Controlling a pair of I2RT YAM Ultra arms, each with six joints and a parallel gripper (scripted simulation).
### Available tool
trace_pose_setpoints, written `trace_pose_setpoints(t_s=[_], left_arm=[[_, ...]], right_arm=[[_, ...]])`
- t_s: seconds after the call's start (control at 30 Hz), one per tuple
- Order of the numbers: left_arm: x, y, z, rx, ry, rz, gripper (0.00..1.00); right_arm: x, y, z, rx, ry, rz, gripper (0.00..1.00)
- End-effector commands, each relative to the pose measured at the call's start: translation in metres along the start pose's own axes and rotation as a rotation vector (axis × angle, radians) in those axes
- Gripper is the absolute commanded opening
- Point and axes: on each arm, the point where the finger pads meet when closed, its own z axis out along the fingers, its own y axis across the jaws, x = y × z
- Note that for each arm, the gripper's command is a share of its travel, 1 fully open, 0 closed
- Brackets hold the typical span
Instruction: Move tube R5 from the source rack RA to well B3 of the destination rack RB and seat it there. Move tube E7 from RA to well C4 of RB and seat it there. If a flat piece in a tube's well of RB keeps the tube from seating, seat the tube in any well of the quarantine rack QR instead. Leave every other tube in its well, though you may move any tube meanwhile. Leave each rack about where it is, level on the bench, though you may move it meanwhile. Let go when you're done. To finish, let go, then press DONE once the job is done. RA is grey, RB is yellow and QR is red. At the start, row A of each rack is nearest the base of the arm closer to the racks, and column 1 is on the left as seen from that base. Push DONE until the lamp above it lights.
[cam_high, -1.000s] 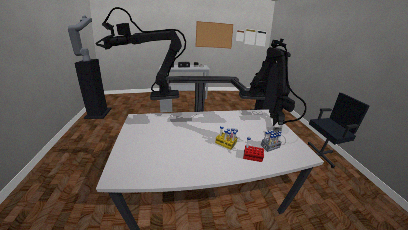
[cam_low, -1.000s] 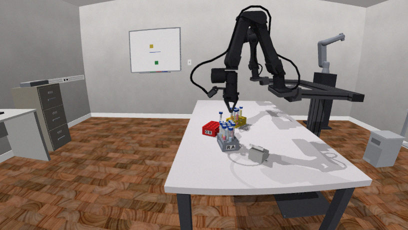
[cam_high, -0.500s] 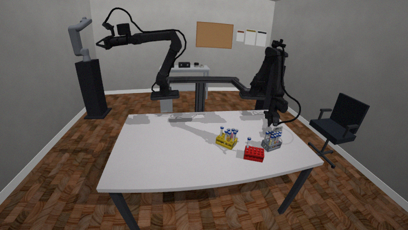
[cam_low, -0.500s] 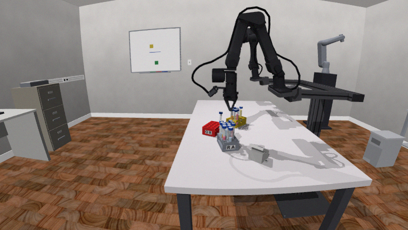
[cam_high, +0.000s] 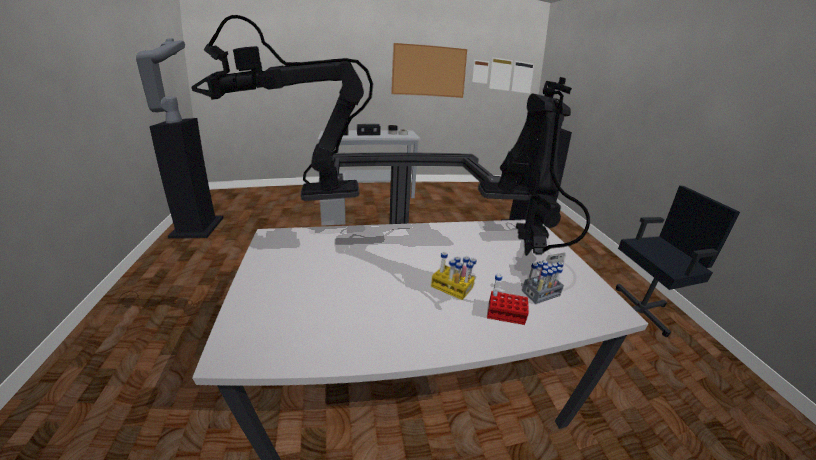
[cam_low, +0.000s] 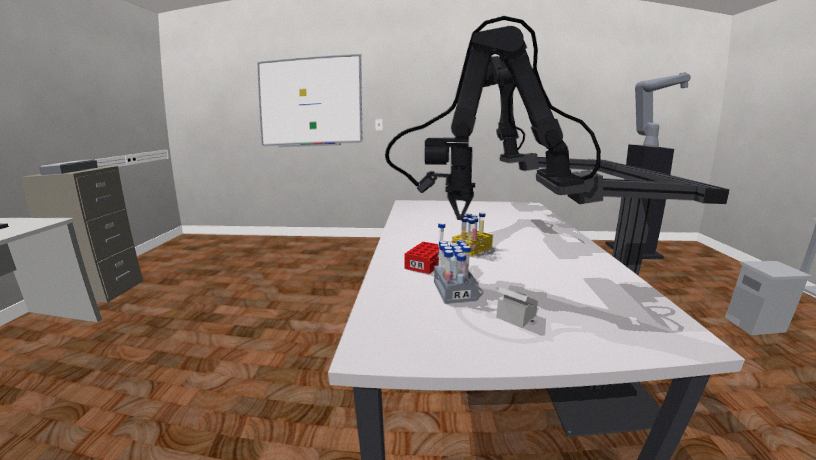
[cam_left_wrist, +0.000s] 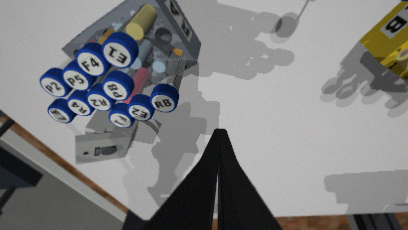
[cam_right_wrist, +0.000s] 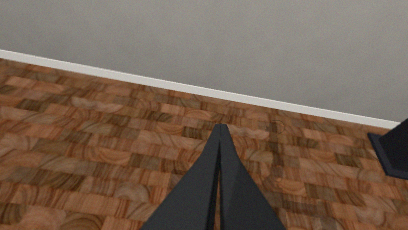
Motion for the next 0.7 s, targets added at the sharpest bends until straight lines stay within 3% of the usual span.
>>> trace_pose_setpoints(t_s=[0.0,0.67], left_arm=[[-0.006,-0.010,0.003,-0.010,-0.010,-0.029,0.00],[-0.024,-0.062,0.006,-0.009,-0.022,-0.030,0.00]], right_arm=[[-0.025,-0.008,-0.012,0.022,-0.050,0.008,0.00],[-0.025,-0.008,-0.012,0.022,-0.050,0.008,0.00]])
